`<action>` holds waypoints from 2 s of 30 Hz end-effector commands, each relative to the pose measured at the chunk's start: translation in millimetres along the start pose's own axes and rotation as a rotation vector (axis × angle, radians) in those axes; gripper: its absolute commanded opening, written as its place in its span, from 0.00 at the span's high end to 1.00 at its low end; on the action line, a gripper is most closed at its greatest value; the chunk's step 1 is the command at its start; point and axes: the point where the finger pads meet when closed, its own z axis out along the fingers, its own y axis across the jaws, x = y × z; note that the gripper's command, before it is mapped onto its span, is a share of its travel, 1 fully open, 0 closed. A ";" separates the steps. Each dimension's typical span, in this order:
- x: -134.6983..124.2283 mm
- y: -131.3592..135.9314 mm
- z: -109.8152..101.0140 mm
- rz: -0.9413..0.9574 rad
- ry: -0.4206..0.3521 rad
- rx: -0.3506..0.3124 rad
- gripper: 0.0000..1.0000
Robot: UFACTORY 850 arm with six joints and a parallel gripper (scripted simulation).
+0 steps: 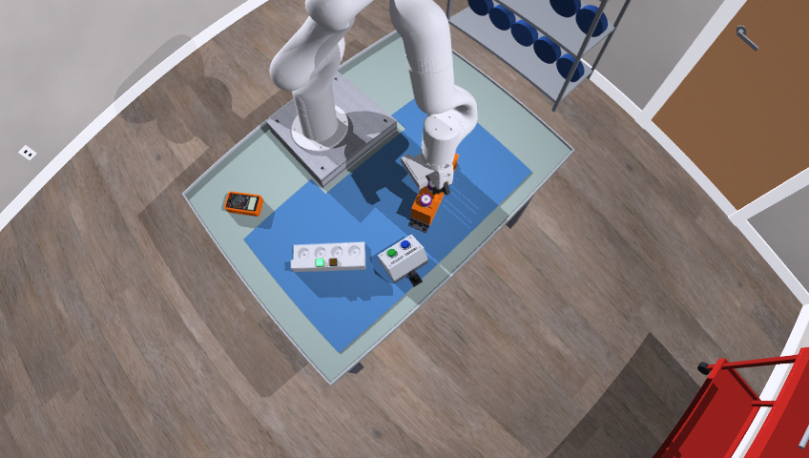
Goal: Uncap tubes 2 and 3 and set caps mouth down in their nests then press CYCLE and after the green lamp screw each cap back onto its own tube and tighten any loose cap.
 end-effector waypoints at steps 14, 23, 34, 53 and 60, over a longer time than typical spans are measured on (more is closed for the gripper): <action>-0.3 -0.7 -0.5 -0.583 -0.007 0.002 0.54; -0.3 -0.7 -0.5 -0.943 -0.007 0.003 0.54; -0.3 -0.7 -0.5 -1.303 -0.007 0.004 0.54; -0.3 -0.7 -0.5 -1.394 -0.007 0.005 1.00; -0.3 -0.7 -0.2 -1.194 -0.007 0.004 1.00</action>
